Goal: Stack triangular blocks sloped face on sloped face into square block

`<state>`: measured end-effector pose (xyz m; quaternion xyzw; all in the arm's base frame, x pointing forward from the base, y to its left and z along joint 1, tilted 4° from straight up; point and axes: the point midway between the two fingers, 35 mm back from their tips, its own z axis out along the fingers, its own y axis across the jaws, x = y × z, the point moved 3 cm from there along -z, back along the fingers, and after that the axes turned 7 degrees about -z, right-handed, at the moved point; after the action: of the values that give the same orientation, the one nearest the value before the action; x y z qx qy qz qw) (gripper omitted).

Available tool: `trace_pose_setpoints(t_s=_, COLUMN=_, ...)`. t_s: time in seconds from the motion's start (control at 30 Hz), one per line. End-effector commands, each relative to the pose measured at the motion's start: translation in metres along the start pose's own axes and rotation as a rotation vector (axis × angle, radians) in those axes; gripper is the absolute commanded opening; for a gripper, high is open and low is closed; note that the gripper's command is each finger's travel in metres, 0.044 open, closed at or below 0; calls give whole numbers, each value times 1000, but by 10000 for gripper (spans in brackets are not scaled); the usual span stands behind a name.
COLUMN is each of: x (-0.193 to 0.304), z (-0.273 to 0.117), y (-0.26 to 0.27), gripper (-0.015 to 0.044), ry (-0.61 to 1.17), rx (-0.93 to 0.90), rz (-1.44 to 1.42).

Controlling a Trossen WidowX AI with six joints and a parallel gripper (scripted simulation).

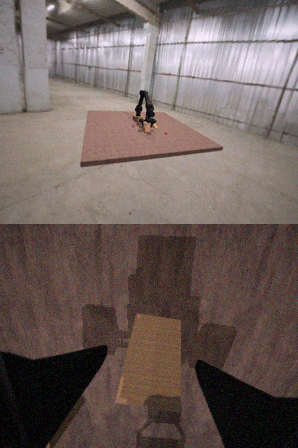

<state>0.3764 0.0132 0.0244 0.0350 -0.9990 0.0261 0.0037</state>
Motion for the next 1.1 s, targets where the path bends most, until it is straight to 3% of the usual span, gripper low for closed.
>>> trace_pose_setpoints(t_s=0.0, x=3, z=9, y=-1, gripper=440, ry=7, rx=4, rz=-6)
trace_pose_setpoints(t_s=0.43, x=7, z=27, y=-2, gripper=440, ry=8, rx=4, rz=-6)
trace_pose_setpoints(t_s=0.7, x=7, z=27, y=-2, gripper=230, ry=8, rx=4, rz=-6)
trace_pose_setpoints(t_s=0.93, x=7, z=27, y=-2, gripper=183, ry=8, rx=4, rz=-6)
trace_pose_setpoints(t_s=1.07, x=7, z=26, y=-2, gripper=78, ry=8, rx=4, rz=-6)
